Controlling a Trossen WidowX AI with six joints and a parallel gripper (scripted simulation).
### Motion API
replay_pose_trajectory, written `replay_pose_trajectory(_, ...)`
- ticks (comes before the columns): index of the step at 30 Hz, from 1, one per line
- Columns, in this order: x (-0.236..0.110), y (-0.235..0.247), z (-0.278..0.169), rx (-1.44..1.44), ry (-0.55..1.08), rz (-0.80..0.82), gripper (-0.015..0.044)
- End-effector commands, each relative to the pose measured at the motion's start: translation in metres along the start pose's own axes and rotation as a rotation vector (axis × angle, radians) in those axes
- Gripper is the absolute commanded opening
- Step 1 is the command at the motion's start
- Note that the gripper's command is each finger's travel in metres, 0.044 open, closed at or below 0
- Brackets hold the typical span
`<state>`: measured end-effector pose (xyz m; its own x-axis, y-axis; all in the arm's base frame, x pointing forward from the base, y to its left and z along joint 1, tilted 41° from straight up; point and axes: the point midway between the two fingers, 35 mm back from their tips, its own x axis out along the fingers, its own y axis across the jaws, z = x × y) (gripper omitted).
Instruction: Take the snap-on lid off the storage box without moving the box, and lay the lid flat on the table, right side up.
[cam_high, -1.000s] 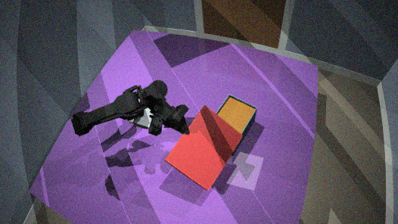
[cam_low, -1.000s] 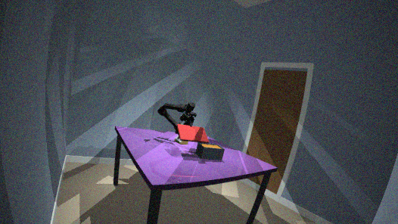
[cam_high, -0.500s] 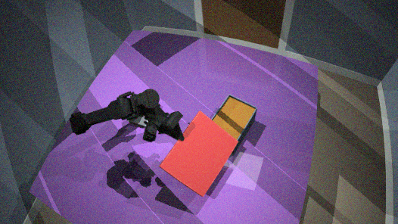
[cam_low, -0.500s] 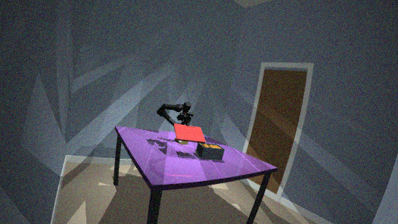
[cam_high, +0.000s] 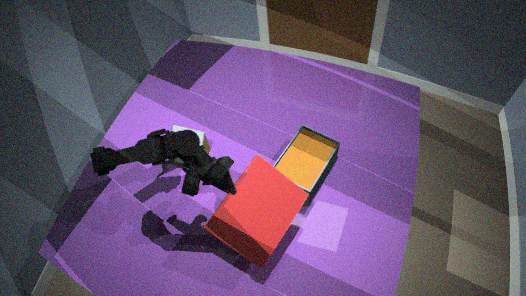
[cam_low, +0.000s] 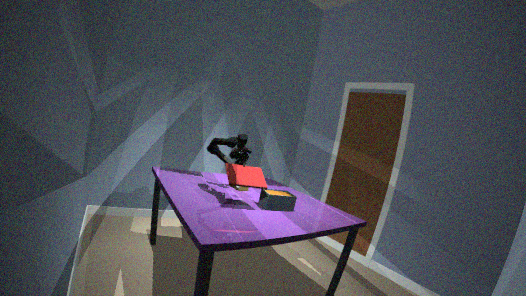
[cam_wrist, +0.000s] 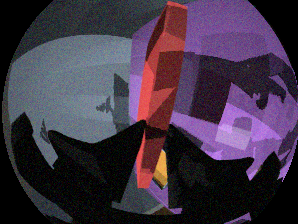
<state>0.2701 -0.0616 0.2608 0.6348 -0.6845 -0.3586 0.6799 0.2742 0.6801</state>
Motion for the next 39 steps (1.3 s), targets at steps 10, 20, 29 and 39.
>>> replay_pose_trajectory(10,-0.003,0.003,0.030,0.009,0.002,0.012,0.0000)
replay_pose_trajectory(20,-0.004,0.002,0.050,0.009,0.002,0.012,0.0000)
replay_pose_trajectory(29,-0.005,0.001,0.068,0.009,0.001,0.013,0.0000)
replay_pose_trajectory(39,-0.006,0.000,0.088,0.009,0.000,0.014,0.0000)
